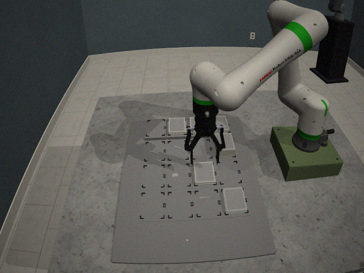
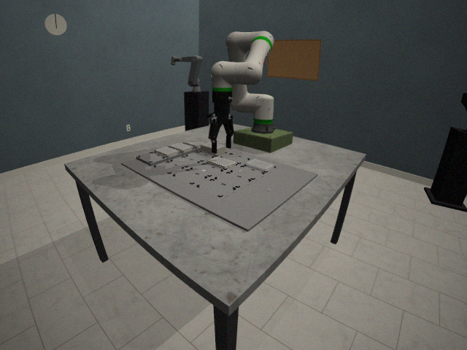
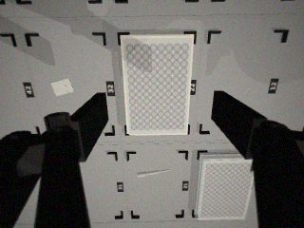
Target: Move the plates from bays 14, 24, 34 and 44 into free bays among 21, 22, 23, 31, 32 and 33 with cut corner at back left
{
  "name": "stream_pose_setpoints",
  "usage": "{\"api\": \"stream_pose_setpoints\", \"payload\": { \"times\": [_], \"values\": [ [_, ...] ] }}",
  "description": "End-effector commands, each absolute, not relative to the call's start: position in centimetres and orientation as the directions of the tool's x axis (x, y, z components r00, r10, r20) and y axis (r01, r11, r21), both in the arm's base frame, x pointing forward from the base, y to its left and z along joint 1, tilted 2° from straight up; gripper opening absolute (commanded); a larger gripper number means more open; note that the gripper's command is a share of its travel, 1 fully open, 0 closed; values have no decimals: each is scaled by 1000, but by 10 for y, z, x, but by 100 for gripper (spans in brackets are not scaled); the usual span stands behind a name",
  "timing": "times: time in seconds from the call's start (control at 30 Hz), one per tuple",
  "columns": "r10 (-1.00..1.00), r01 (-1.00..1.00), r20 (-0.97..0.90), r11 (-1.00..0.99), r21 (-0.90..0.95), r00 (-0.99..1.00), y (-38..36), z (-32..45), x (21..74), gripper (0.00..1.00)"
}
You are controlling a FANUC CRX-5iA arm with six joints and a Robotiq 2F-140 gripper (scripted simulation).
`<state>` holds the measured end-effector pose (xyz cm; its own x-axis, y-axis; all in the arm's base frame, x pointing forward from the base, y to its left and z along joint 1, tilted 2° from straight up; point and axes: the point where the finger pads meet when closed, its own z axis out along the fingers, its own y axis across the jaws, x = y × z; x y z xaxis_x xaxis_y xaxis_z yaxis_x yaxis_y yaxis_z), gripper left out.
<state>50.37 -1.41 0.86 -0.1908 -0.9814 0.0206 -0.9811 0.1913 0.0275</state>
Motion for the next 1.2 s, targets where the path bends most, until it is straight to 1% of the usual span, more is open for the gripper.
{"api": "stream_pose_setpoints", "payload": {
  "times": [0.0, 1.17],
  "values": [
    [-981, -981, 20, 192, 25, -191, -22, 10, 505, 70],
    [-981, -981, 21, 192, 25, -191, -145, 11, 520, 70]
  ]
}}
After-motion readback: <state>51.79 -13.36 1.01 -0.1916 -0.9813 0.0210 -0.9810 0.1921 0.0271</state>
